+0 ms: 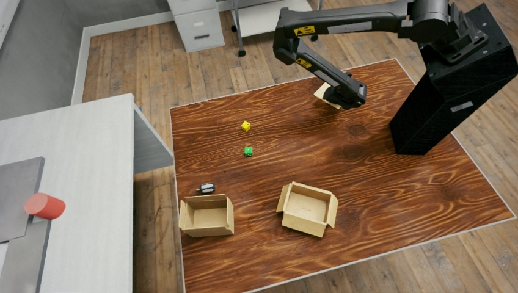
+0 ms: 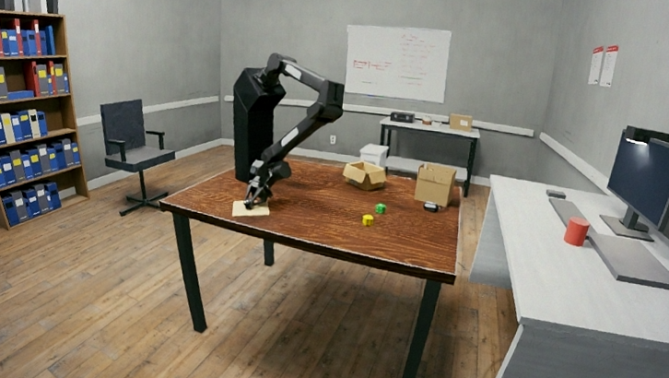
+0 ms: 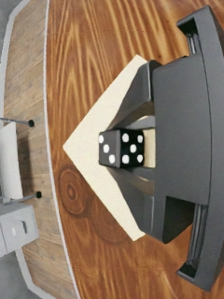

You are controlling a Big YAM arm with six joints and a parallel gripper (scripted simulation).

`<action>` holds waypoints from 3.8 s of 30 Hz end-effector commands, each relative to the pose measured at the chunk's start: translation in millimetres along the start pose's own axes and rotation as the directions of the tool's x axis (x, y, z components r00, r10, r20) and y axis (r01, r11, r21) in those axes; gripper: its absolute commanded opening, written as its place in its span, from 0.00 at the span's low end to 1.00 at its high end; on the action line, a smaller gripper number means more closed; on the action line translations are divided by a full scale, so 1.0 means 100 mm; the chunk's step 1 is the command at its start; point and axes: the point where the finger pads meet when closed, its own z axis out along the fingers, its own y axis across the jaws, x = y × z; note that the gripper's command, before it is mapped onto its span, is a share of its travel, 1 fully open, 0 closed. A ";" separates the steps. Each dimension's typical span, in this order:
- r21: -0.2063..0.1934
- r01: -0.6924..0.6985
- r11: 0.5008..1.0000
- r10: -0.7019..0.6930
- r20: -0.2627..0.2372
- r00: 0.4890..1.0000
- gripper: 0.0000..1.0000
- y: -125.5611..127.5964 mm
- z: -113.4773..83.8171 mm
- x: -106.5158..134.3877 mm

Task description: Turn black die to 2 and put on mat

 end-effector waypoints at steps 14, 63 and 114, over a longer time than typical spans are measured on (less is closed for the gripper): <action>0.014 0.008 1.000 -0.008 -0.011 1.000 0.26 -0.08 -0.05 0.04; 0.014 0.008 1.000 -0.008 -0.011 1.000 0.41 -0.08 -0.05 0.04; 0.017 0.017 1.000 -0.016 -0.017 1.000 0.45 -0.11 -0.17 -0.01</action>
